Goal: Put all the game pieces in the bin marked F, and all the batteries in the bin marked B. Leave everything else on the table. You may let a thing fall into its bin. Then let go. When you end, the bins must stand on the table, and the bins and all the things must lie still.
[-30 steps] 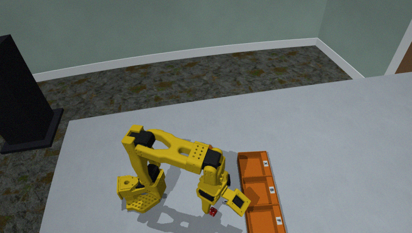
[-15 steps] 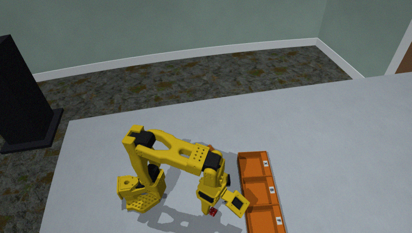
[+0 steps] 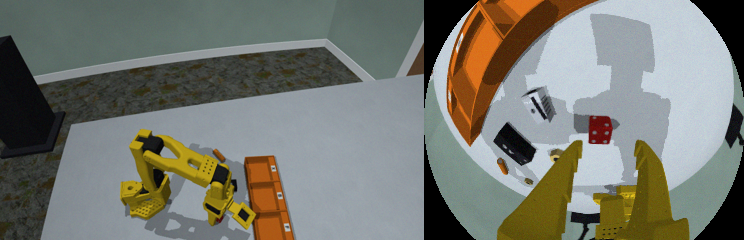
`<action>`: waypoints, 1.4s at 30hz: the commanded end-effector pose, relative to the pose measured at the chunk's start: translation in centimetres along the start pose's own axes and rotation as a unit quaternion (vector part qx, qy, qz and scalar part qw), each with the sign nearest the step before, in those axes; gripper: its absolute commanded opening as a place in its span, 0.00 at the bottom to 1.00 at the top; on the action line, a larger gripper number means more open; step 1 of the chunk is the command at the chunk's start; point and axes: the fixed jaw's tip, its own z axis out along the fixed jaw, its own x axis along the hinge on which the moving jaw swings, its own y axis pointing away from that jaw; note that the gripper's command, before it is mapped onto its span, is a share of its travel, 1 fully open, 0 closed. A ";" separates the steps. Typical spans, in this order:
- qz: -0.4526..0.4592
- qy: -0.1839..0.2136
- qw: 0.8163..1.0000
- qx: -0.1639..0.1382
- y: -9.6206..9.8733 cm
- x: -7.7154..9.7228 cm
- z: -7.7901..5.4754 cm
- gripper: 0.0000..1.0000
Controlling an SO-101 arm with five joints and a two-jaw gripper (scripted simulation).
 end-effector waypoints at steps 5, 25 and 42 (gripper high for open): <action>0.002 -0.017 1.000 -0.006 0.0 -0.5 0.5 0.23; 0.002 -0.010 1.000 -0.004 -0.1 -0.3 1.7 0.23; 0.002 -0.010 1.000 -0.004 -0.1 -0.3 1.7 0.22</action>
